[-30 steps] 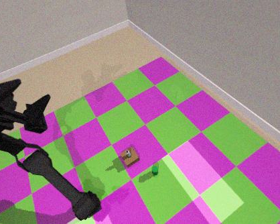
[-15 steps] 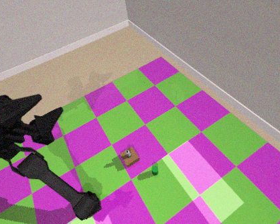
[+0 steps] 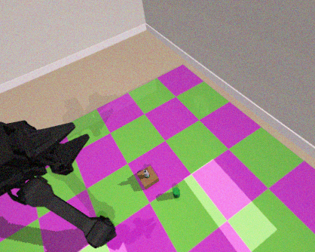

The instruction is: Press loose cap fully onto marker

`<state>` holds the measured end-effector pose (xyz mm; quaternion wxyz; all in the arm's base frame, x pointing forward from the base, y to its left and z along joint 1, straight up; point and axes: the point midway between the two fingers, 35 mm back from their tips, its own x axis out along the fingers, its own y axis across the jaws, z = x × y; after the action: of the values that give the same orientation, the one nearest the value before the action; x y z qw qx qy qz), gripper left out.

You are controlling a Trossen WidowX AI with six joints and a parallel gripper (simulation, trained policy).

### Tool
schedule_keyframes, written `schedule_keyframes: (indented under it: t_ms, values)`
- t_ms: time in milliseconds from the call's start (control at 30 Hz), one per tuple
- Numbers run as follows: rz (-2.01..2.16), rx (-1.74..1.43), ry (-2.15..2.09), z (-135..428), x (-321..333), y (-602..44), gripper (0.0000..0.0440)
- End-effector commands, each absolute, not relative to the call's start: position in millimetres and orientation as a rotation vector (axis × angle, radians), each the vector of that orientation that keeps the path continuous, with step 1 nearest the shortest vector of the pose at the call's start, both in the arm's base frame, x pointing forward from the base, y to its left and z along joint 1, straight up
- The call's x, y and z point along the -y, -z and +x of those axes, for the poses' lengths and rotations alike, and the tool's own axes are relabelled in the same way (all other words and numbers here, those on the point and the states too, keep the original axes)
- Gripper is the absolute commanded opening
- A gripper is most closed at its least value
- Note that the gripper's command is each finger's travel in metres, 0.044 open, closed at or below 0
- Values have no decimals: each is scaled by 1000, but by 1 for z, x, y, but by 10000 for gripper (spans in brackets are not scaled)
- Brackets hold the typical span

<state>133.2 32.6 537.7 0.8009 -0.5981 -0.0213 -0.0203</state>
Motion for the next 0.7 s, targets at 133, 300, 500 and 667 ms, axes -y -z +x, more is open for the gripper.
schedule_keyframes:
  t_ms: [133,300,500,667]
  values:
    - [-1247,20,-29,143,-18,-525,317]
    - [-1225,2,-72,150,-9,-516,317]
    - [-1199,-20,-124,158,1,-506,316]
    - [-1176,-39,-168,166,9,-496,316]
